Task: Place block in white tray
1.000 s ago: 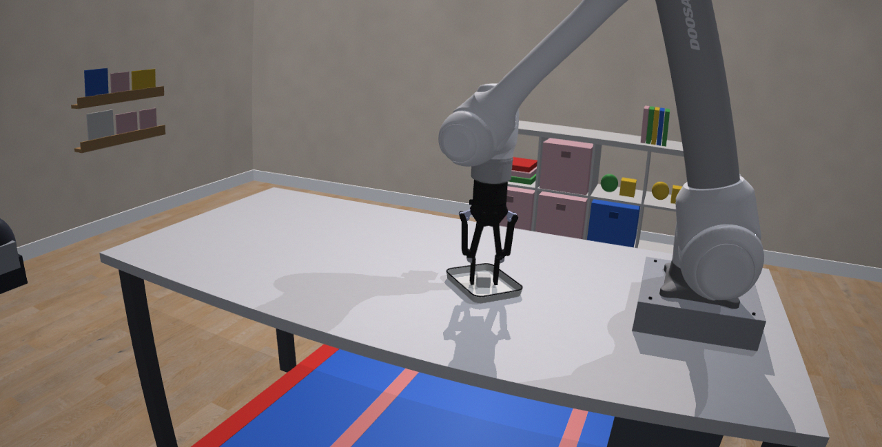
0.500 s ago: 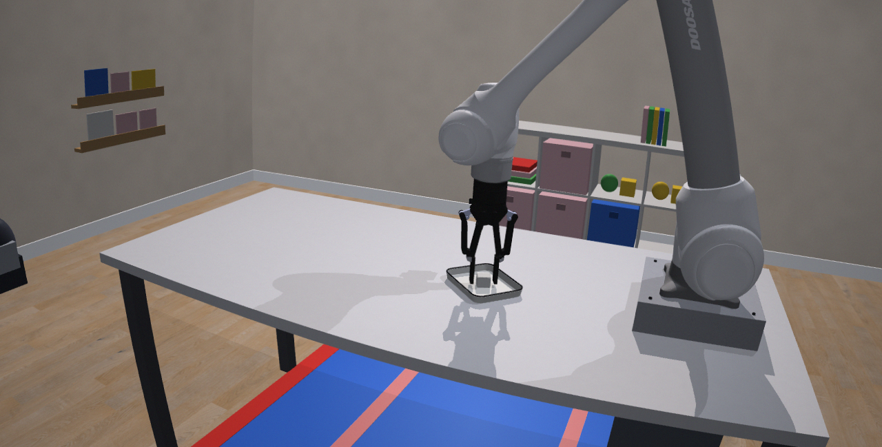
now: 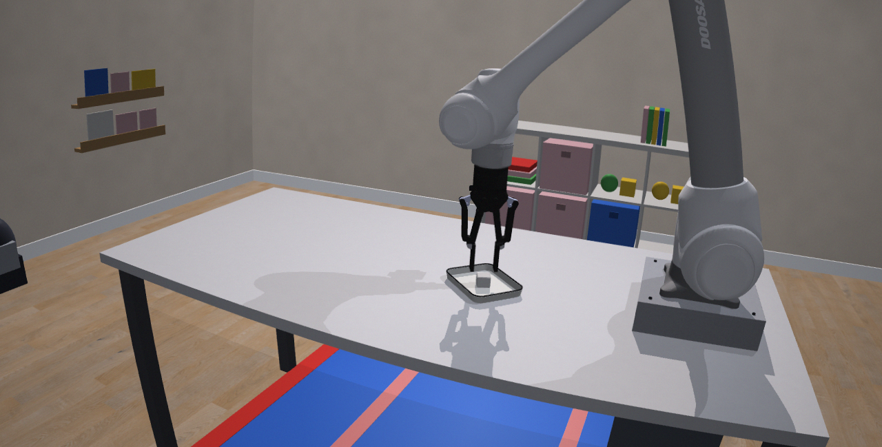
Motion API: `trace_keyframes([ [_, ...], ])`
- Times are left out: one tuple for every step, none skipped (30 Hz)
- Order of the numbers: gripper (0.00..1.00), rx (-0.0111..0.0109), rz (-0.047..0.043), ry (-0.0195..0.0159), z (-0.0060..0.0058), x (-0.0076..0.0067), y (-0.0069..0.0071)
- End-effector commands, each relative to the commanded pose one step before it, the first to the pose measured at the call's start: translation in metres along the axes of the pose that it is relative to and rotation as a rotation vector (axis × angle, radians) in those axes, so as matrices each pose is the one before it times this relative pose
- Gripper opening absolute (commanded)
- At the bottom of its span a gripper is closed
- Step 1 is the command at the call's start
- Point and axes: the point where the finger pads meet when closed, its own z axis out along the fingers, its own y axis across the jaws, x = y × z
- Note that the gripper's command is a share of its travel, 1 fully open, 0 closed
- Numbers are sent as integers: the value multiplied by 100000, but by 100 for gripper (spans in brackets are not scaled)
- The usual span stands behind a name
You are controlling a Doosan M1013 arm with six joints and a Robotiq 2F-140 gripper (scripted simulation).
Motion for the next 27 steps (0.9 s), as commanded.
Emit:
trace_keyframes([
  [38,-125,-272,-104,-1038,106,45],
  [38,0,0,0,0,0,0],
  [38,-110,2,-52,-203,-39,83],
  [38,89,2,40,-267,30,-65],
  [38,23,2,10,-218,7,-16],
  [38,0,0,0,-186,-1,0],
  [38,0,0,0,-160,-1,1],
  [38,-33,0,-16,-121,-12,24],
  [38,-59,0,-28,-84,-20,43],
  [38,-52,1,-25,-61,-18,39],
  [38,-39,1,-18,-43,-14,29],
  [38,-29,1,-14,-26,-10,22],
  [38,-23,1,-11,-11,-8,17],
  [38,-55,1,-26,20,-8,18],
  [38,-76,1,-35,39,-8,17],
  [38,-38,1,-18,20,-3,7],
  [38,-7,0,-3,4,0,1],
  [38,0,0,0,0,0,0],
  [38,0,0,0,0,0,0],
  [38,0,0,0,0,0,0],
  [38,0,0,0,0,0,0],
  [38,0,0,0,0,0,0],
  [38,-97,-7,-45,29,-92,226],
  [38,53,-38,25,97,-219,643],
  [38,527,73,248,25,-369,1079],
  [38,-9,1,-1,69,-803,2028],
  [38,-4,3,-1,5,-998,2585],
])
